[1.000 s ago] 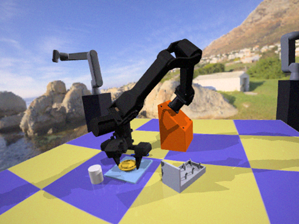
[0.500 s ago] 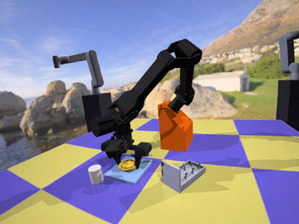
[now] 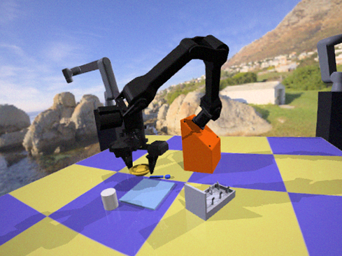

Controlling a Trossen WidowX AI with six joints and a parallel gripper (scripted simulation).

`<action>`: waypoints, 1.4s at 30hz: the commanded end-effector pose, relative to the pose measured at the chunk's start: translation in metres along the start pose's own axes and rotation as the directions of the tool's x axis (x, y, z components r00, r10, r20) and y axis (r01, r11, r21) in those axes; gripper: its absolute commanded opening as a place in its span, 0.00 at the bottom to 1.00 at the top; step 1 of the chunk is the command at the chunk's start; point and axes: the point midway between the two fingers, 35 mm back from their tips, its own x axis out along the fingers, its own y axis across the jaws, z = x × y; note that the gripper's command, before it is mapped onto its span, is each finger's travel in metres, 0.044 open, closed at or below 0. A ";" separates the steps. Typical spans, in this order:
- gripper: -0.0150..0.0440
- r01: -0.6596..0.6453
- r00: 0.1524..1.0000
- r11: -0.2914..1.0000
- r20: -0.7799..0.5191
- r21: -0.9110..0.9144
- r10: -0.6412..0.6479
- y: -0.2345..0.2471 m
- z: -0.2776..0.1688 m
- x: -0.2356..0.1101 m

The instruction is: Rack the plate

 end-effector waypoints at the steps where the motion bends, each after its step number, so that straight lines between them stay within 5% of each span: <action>1: 0.25 0.012 1.000 1.000 0.007 -0.010 -0.012 -0.002 0.002 -0.034; 11: 0.25 0.003 1.000 1.000 0.005 -0.012 -0.003 -0.002 -0.001 -0.096; 19: 0.25 0.003 1.000 1.000 0.005 0.009 -0.003 0.002 -0.002 -0.101; 30: 0.25 0.015 1.000 0.931 0.002 0.364 -0.017 0.062 0.001 -0.107; 42: 0.25 0.016 1.000 0.706 0.002 0.708 -0.025 0.123 -0.008 -0.110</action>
